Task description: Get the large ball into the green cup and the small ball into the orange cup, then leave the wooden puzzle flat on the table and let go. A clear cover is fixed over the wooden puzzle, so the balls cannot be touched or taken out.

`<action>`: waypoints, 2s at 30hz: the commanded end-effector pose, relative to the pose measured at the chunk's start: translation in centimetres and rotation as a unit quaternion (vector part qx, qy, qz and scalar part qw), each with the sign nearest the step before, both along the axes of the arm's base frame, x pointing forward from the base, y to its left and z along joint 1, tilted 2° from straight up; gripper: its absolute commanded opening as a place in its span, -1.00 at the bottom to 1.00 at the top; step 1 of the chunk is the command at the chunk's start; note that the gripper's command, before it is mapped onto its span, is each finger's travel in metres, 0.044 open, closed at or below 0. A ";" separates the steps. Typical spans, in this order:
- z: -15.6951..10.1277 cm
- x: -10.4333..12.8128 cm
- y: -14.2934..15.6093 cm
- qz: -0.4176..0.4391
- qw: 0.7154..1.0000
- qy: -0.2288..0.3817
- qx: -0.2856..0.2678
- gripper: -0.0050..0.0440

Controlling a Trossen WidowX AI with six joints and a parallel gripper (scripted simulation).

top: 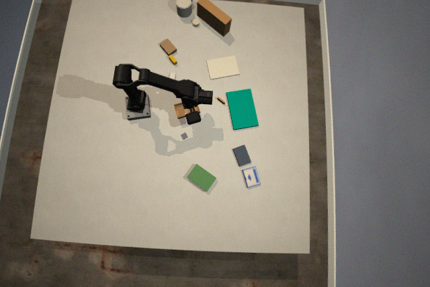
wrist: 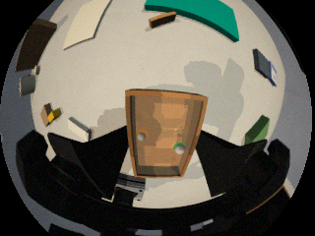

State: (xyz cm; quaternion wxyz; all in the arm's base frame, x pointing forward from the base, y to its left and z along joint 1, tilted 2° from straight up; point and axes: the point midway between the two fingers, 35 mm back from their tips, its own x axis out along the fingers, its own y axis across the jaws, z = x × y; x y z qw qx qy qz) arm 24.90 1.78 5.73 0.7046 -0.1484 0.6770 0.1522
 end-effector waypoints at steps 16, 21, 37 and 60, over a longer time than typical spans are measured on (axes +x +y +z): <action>-1.5 0.2 0.0 0.000 1.000 0.001 -0.002 -0.80; -4.1 0.3 0.0 0.000 1.000 0.001 -0.002 -0.80; -5.0 0.4 0.1 0.001 1.000 -0.001 0.000 -0.60; -5.0 0.4 0.1 0.001 1.000 -0.001 0.000 1.00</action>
